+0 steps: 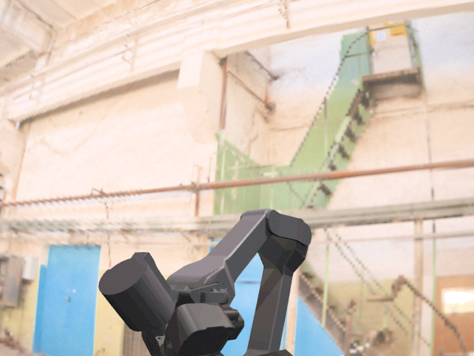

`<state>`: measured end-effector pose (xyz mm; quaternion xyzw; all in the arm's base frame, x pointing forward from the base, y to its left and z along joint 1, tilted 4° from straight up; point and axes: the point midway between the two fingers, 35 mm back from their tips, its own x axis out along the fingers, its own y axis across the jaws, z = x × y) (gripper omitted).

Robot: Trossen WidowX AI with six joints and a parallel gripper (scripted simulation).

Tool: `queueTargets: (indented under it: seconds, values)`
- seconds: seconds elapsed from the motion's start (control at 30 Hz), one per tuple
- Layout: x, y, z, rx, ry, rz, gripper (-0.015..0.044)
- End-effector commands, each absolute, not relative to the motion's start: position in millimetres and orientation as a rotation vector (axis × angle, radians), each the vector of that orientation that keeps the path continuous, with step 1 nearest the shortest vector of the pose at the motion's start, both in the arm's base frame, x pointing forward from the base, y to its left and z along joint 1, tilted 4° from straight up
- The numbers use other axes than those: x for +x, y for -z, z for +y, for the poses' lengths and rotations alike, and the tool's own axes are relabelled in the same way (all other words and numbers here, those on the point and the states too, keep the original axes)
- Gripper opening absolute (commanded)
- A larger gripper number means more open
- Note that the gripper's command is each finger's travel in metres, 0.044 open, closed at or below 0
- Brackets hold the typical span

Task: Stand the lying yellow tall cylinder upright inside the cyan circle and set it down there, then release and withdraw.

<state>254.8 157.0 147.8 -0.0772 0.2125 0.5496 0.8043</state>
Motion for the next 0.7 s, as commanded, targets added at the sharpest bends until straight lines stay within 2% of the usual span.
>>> queueTargets:
  seconds: [0.0,0.67]
  values:
    - [252.7,-151.2,155.7,-0.153,-1.188,0.418,0.0105]
    - [244.1,-154.5,148.5,-0.125,-1.226,0.297,0.0105]
